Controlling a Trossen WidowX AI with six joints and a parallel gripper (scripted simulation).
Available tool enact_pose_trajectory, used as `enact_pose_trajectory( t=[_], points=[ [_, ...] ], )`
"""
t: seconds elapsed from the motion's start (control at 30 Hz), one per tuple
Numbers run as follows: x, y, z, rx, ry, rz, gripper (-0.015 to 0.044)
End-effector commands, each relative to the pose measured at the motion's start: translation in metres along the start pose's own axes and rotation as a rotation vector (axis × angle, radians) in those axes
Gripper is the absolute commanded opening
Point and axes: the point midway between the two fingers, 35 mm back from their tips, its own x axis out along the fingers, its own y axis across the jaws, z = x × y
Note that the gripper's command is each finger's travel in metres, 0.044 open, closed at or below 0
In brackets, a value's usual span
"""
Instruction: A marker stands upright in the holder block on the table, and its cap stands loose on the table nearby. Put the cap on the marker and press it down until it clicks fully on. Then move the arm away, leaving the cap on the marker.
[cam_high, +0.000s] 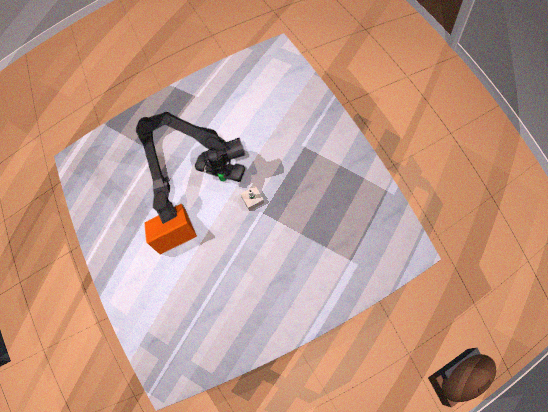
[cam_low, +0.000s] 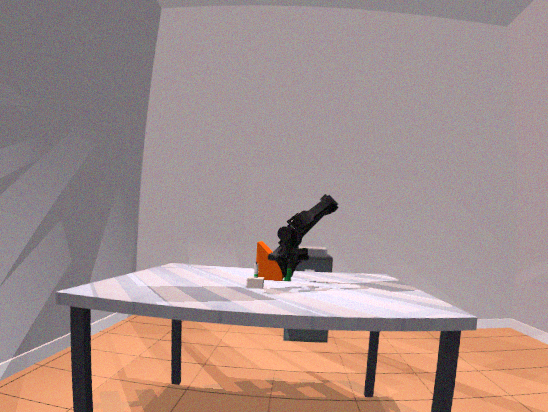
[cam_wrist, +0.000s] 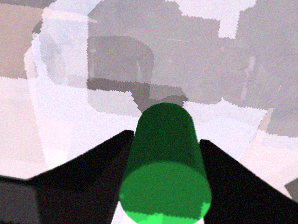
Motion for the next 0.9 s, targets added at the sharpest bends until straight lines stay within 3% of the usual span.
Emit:
enact_pose_trajectory(
  t=[0.0, 0.43, 0.87],
  points=[
    [-0.013, -0.001, 0.003, -0.014, -0.003, -0.014, 0.0000],
    [-0.036, -0.001, 0.003, -0.014, -0.004, -0.013, 0.0000],
    [-0.055, -0.041, -0.001, -0.020, 0.004, -0.037, 0.0000]
  ],
)
